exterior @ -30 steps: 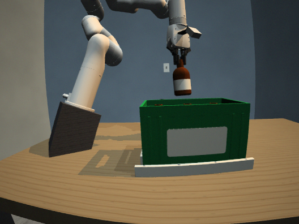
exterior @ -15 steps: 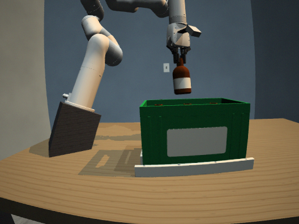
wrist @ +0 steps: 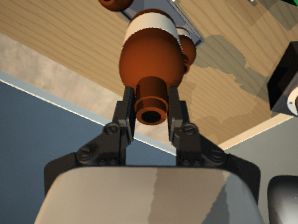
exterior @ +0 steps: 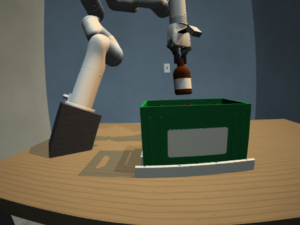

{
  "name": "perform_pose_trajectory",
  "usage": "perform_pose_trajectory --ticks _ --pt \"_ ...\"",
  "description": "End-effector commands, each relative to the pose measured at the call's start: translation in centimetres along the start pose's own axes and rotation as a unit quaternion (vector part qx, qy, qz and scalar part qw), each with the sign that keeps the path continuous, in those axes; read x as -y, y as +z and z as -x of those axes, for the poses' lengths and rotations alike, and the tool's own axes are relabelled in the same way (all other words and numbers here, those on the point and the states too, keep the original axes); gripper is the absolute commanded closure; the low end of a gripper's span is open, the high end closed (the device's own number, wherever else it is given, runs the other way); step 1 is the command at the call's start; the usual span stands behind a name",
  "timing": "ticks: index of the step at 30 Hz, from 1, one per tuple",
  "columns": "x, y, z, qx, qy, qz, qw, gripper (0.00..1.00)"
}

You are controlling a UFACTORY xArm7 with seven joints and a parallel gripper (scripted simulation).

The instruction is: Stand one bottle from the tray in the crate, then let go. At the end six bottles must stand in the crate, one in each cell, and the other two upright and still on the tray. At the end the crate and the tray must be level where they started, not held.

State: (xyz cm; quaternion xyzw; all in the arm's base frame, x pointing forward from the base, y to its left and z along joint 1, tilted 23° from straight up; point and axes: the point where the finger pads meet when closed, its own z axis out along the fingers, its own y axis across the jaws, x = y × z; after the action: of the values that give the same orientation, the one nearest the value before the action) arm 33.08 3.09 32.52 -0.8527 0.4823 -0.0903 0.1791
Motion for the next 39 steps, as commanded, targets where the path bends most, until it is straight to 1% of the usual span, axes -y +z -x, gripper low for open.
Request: perform_pose_trajectory --ticks 1,22,39 --pt "0.1 -0.1 -0.1 -0.001 0.0 -0.002 1.0 1.0" --pt "-0.1 -0.1 -0.4 -0.001 0.0 -0.002 1.0 1.0" --pt "-0.7 -0.1 -1.2 -0.001 0.0 -0.002 1.0 1.0"
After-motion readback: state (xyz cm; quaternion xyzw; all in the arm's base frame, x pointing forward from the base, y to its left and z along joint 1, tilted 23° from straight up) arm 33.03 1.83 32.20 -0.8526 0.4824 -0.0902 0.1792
